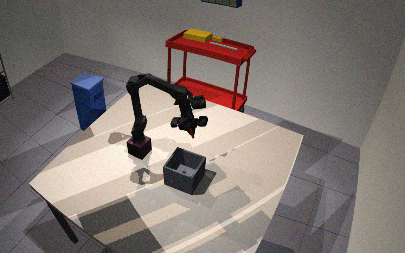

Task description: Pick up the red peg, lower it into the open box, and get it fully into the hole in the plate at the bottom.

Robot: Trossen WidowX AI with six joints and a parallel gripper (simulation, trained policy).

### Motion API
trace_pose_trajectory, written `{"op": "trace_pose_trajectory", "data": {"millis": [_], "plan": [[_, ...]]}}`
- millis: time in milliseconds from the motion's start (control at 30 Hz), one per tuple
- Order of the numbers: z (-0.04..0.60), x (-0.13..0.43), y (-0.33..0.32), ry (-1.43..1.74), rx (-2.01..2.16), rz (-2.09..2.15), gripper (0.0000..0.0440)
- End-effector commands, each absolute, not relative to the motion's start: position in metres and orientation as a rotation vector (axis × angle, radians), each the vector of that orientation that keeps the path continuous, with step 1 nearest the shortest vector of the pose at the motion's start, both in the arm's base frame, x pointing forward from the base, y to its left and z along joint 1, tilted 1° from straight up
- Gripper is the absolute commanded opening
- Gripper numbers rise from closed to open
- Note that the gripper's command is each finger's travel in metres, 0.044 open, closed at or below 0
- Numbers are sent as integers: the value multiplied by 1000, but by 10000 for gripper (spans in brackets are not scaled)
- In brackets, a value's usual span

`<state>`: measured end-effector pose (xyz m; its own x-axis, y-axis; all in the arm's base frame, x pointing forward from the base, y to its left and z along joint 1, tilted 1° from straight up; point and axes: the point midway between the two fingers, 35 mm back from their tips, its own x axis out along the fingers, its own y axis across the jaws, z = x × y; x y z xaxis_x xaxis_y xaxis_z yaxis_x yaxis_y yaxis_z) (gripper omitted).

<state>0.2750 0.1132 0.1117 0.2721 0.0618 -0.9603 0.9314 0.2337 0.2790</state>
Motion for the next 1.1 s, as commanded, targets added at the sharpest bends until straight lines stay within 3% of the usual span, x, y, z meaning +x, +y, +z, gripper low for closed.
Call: {"op": "trace_pose_trajectory", "data": {"millis": [0,1067], "plan": [[125,281,102,1096,1170,-809,0],[125,300,2,1069,1108,-981,0]]}}
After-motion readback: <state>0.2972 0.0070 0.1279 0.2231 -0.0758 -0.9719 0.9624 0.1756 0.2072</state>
